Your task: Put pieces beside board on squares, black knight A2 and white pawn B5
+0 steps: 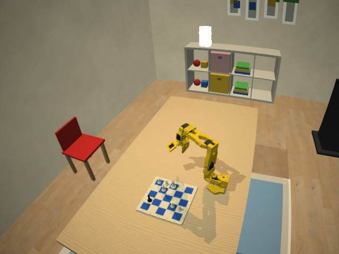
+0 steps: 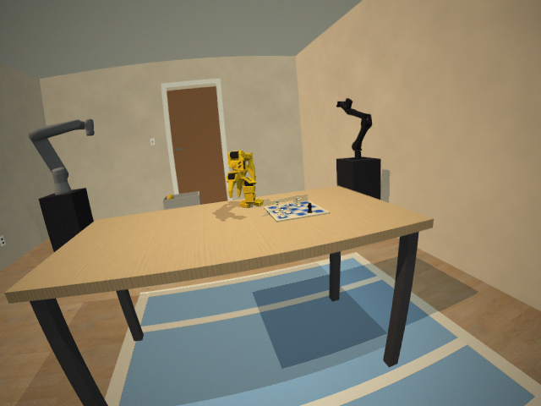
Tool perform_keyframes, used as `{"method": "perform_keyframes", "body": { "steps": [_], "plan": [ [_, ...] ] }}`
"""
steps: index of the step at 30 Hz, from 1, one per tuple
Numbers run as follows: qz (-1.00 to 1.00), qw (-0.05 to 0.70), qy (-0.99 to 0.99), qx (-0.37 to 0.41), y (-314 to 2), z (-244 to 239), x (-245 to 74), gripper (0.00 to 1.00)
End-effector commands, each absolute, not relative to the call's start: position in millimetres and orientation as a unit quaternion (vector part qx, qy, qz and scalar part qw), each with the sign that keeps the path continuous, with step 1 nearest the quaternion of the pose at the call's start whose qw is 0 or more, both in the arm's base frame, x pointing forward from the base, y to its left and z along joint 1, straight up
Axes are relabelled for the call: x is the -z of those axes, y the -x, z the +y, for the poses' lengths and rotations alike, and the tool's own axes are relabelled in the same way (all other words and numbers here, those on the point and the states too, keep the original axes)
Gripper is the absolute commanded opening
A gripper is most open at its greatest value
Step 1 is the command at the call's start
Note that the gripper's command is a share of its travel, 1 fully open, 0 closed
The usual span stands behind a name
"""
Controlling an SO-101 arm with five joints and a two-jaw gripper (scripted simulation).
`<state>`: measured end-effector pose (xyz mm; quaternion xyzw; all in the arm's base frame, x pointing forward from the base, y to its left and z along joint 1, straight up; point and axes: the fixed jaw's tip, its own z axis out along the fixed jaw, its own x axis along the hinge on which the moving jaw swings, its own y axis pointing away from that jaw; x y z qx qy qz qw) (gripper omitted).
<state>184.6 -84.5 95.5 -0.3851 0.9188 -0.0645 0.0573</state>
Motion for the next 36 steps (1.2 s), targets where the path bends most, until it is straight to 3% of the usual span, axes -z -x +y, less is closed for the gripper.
{"method": "perform_keyframes", "body": {
  "steps": [1,22,36],
  "plan": [
    [0.958,0.072,0.268,0.071,-177.9,-94.8,-97.0,0.3],
    [0.974,0.108,-0.188,0.069,-149.6,-133.4,-101.6,0.37],
    [0.928,0.121,-0.346,0.066,-137.1,-146.2,-103.2,0.39]
  ]
}}
